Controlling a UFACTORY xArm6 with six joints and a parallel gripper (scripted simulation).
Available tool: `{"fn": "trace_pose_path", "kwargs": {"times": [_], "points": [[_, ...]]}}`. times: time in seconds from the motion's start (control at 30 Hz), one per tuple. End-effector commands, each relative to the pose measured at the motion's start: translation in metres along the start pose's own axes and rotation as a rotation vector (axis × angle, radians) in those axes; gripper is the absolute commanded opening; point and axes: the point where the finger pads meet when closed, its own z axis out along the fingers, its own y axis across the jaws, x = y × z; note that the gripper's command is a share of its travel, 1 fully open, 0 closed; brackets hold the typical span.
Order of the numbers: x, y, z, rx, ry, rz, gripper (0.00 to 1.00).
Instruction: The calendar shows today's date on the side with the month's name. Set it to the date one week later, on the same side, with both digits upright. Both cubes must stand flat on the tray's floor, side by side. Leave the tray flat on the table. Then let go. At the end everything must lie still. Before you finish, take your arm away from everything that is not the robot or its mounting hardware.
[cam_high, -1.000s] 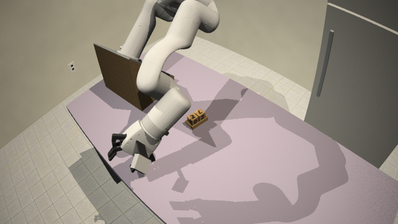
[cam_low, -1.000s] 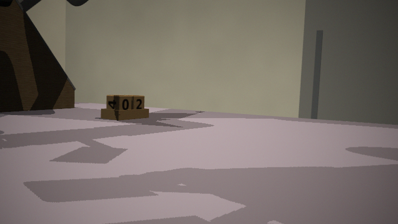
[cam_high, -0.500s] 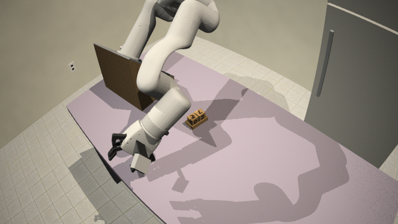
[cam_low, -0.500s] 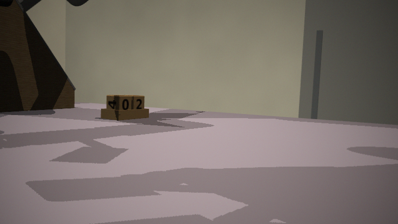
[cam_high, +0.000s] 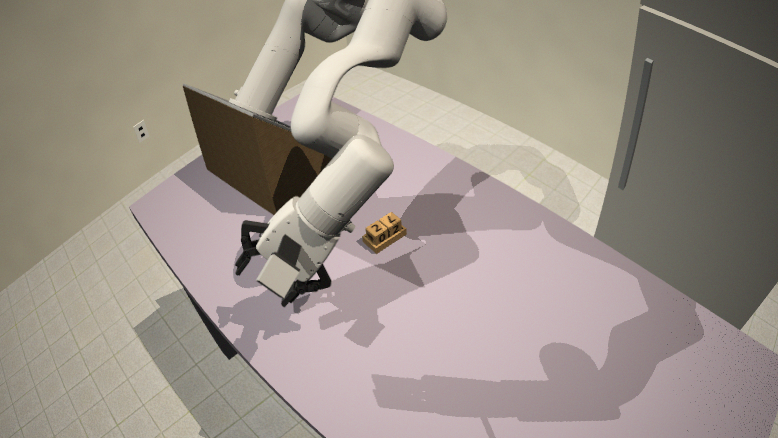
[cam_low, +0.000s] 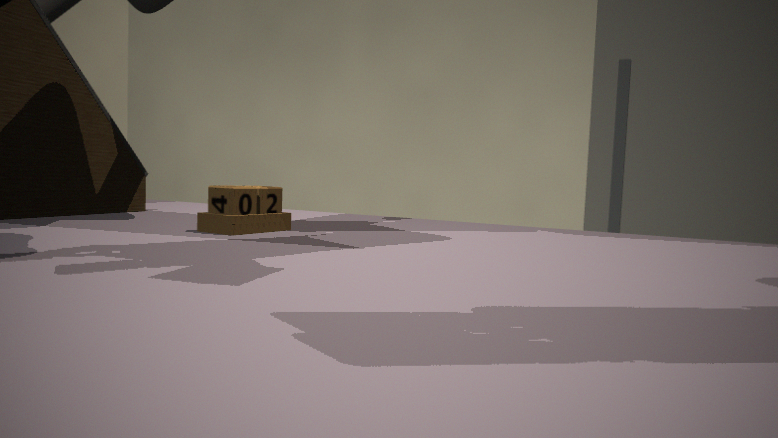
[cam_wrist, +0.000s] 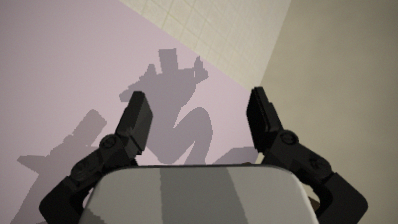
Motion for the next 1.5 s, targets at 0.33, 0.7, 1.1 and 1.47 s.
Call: {"fn": "trace_pose_path", "kwargs": {"times": [0.33,0.7,1.1,1.47], "points": [[-0.093,-0.030,-0.070,0.210,-0.235,0.358,1.00],[-0.164,-0.067,-0.123,0.395,-0.429,0.593,1.00],[-0.215,-0.097,-0.170,0.562,-0.595,0.755,1.00],[-0.220,-0.100,-0.175,0.582,-0.614,0.772,1.00]]}}
